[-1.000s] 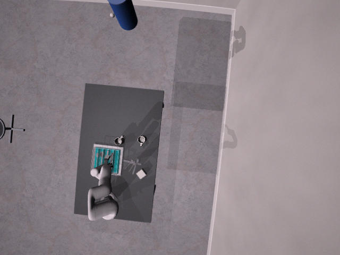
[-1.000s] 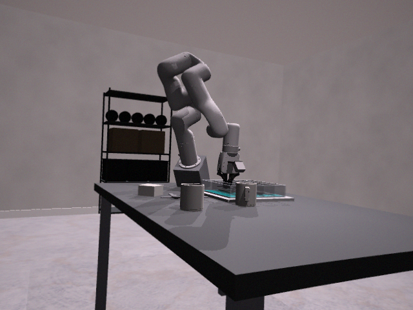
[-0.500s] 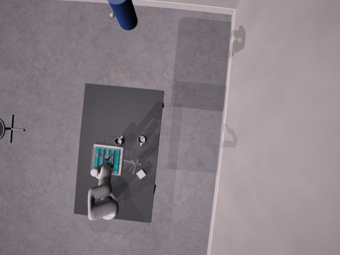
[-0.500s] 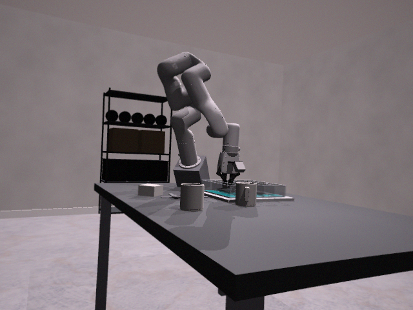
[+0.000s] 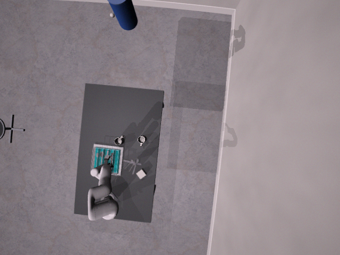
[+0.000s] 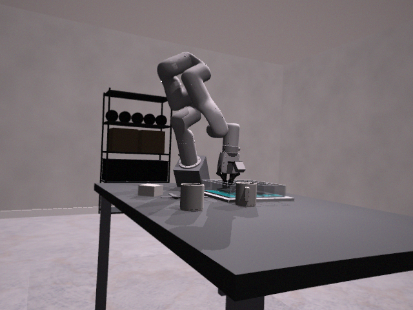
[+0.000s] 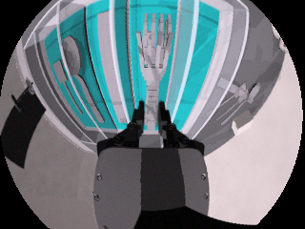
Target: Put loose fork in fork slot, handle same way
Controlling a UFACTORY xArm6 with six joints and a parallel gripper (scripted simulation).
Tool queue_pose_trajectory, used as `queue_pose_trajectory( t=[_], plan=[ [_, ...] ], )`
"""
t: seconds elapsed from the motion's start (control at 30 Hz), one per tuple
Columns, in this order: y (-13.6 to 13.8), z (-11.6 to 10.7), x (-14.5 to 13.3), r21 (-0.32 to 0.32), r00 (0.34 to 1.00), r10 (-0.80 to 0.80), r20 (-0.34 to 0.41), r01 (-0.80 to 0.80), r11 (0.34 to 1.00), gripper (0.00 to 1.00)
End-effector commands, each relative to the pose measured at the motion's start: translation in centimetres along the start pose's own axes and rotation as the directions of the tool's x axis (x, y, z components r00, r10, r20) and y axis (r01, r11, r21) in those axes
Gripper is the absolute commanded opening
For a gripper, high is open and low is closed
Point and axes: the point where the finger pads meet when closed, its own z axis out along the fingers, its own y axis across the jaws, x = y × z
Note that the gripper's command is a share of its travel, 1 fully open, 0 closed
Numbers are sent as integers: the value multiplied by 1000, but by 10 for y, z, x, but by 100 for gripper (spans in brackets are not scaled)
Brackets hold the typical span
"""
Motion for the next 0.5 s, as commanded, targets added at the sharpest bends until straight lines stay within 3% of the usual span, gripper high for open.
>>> queue_pose_trajectory(
  t=[0.0,0.47],
  plan=[
    [0,-1,1,1,1000,0,-2,0,1000,24],
    [0,-4,1,1,1000,0,-2,0,1000,24]
  ],
)
